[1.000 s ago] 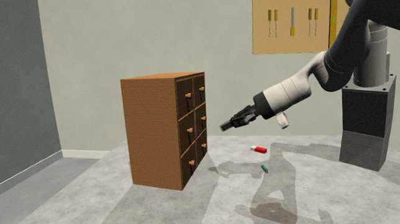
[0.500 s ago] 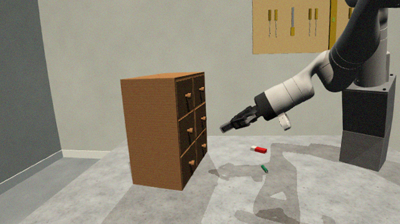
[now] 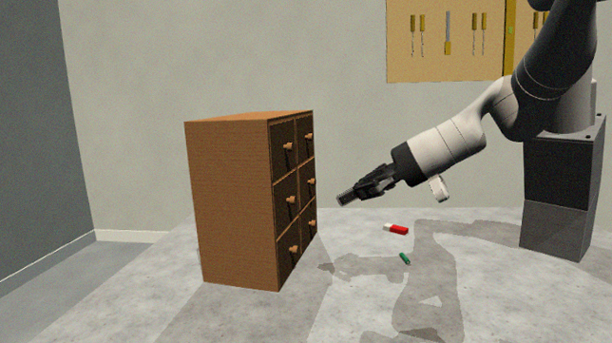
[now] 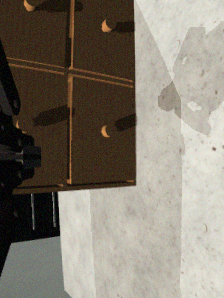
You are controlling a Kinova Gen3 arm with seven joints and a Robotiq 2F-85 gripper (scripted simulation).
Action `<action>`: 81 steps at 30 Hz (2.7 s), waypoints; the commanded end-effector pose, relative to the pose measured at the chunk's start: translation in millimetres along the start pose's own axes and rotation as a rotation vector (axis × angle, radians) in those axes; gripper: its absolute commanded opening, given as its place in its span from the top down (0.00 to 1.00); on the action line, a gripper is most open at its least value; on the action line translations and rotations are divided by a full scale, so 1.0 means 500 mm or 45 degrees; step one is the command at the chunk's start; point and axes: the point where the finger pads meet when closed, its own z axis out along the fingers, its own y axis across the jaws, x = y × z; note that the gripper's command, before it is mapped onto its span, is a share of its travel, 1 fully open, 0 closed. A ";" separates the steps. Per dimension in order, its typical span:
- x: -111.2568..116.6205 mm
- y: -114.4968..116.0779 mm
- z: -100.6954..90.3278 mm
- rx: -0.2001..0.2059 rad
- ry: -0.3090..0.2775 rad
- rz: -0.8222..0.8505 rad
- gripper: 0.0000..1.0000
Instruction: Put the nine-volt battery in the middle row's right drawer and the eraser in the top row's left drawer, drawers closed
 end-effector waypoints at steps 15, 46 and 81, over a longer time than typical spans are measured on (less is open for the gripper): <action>0.000 0.051 -0.012 -0.012 0.000 0.008 1.00; 0.001 0.096 -0.022 -0.012 0.000 0.008 1.00; 0.000 0.100 -0.024 -0.012 0.007 0.008 1.00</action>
